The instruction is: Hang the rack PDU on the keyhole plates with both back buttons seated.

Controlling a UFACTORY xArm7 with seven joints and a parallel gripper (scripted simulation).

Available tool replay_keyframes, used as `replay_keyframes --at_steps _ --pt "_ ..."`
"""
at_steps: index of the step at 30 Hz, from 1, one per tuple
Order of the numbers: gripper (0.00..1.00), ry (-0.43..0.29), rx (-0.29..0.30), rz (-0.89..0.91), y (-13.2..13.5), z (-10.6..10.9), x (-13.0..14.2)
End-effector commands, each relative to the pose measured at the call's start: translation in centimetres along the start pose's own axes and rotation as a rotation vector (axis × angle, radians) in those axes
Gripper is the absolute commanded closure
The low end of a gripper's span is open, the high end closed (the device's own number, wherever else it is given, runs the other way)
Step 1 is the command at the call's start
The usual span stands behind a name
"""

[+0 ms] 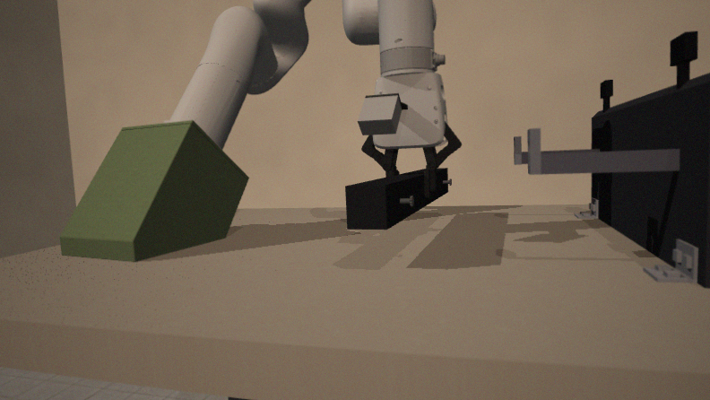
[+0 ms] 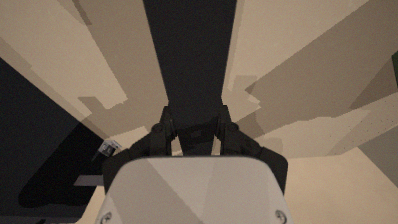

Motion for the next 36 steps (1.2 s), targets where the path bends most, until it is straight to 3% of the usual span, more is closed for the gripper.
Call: replay_keyframes --at_steps 1,13,36 --pt "1.00 0.001 0.000 0.000 -0.1 1.9 0.0" --pt "1.00 0.001 0.000 0.000 -0.1 4.9 0.0" --pt "1.00 0.001 0.000 0.000 -0.1 5.4 0.0"
Point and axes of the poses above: the point where the finger pads meet when closed, its own z axis back along the fingers, its own y axis across the jaws, x = y × z, the point moved 7 cm from there along z, back along the fingers, and after that the axes turned 2 degrees about z, right-handed, at the moved point
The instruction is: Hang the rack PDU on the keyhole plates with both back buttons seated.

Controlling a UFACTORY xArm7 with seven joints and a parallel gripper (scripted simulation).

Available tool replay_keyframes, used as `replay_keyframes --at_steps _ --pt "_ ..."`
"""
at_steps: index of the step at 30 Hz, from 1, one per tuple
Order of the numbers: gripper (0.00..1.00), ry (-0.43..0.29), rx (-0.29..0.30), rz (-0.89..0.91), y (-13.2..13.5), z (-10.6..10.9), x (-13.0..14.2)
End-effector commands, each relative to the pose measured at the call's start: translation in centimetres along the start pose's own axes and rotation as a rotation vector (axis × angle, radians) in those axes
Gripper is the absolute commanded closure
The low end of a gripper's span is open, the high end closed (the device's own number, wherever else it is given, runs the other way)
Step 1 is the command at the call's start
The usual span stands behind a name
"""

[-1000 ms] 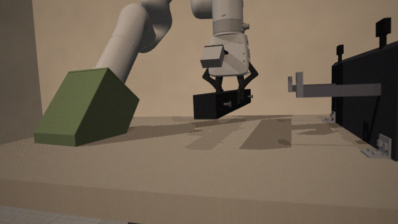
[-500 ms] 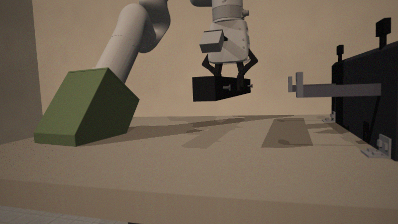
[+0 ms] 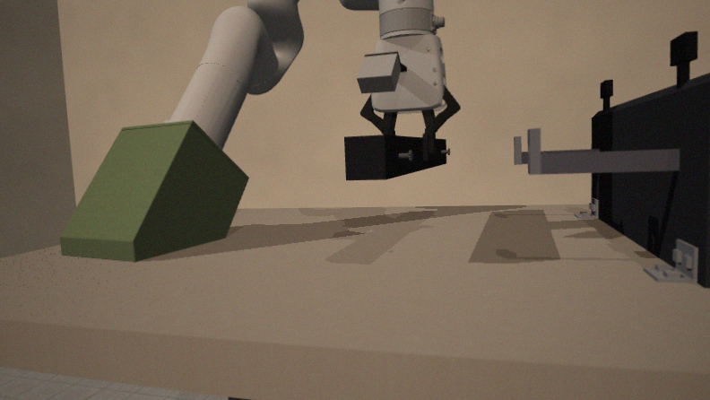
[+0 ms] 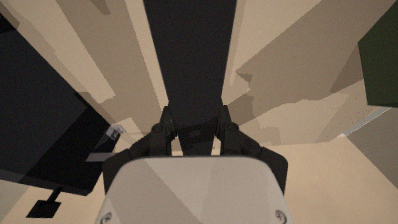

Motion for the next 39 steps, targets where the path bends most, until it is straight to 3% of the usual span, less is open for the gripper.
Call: replay_keyframes --at_steps 1,15,28,39 --pt "1.00 0.007 -0.009 -0.005 -0.1 0.3 -0.3" --pt "1.00 0.008 -0.010 0.051 -0.7 0.3 -0.3" --pt "1.00 0.008 -0.010 0.051 -7.3 0.4 -0.4" --pt "1.00 0.008 -0.010 0.051 -10.2 0.5 -0.4"
Point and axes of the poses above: the point where the finger pads meet when closed, its own z axis back along the fingers, its own y axis across the jaws, x = y × z, the point moved 7 cm from there along z, back along the fingers, and after that the axes turned 2 degrees about z, right-handed, at the moved point
